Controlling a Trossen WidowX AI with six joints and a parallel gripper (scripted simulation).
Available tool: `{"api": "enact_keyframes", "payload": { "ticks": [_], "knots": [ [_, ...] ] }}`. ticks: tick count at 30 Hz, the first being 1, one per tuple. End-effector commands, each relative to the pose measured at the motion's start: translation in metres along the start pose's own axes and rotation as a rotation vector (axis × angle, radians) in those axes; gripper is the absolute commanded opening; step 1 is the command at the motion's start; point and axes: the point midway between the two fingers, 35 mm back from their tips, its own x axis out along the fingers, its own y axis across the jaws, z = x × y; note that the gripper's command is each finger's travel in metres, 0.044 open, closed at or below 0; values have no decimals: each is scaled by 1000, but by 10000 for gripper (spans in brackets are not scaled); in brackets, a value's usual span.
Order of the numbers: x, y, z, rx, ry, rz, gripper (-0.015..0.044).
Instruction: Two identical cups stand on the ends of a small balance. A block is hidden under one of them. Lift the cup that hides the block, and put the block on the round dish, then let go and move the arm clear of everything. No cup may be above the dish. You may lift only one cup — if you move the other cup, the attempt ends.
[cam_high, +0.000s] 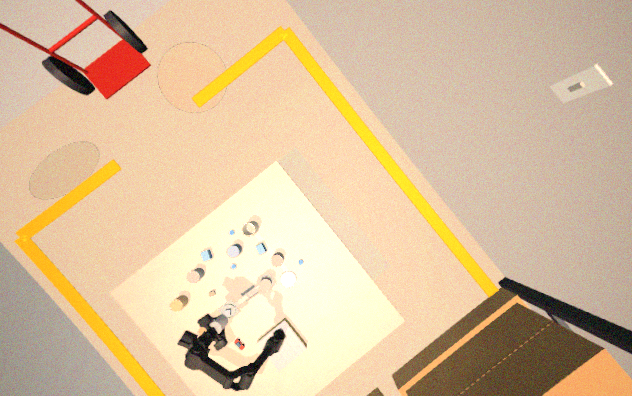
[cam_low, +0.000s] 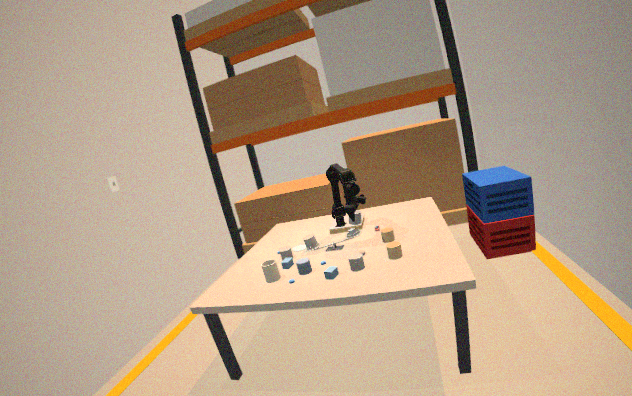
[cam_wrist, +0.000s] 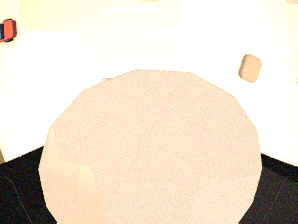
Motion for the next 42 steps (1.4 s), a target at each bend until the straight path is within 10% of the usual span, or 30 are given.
{"api": "enact_keyframes", "payload": {
  "ticks": [1, 42],
  "knots": [
    [16, 18, 25, -8, -5, -8, 0],
    [119, 92, 83, -10, -19, -10, 0]
  ]
}}
